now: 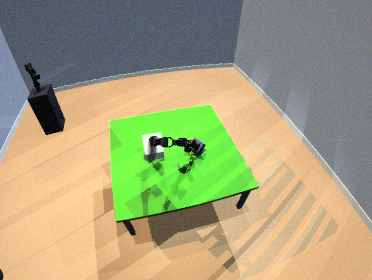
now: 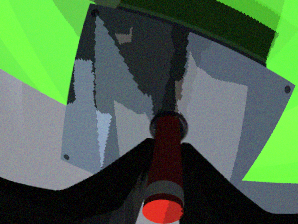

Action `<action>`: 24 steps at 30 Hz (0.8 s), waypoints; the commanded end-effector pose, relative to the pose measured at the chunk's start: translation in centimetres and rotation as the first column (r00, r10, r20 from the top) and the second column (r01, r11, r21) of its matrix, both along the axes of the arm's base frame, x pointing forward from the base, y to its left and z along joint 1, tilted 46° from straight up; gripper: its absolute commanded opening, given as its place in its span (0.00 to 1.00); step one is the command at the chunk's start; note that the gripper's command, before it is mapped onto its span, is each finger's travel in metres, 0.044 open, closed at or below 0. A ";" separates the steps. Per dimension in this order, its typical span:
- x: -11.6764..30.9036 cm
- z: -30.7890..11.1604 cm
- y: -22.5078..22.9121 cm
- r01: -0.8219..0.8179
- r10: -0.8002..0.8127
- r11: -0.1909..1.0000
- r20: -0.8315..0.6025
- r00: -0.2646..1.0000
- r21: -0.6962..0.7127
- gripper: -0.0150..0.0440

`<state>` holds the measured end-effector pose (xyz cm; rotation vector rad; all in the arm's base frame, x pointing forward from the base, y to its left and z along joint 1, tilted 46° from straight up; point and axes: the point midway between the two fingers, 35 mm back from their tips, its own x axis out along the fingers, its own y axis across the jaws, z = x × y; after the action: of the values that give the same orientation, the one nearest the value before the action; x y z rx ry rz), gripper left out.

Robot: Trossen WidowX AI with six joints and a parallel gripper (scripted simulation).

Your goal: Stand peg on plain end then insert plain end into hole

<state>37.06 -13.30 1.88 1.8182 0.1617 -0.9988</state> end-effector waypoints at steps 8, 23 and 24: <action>0.2 -0.6 -0.1 -0.003 0.003 1.000 -0.003 1.000 0.005 0.25; 0.2 -0.2 -0.1 0.002 -0.002 1.000 0.002 1.000 0.000 0.57; 0.2 -0.2 -0.1 0.002 -0.002 1.000 0.002 1.000 0.000 0.61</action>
<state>37.27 -13.46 1.69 1.8198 0.1582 -0.9977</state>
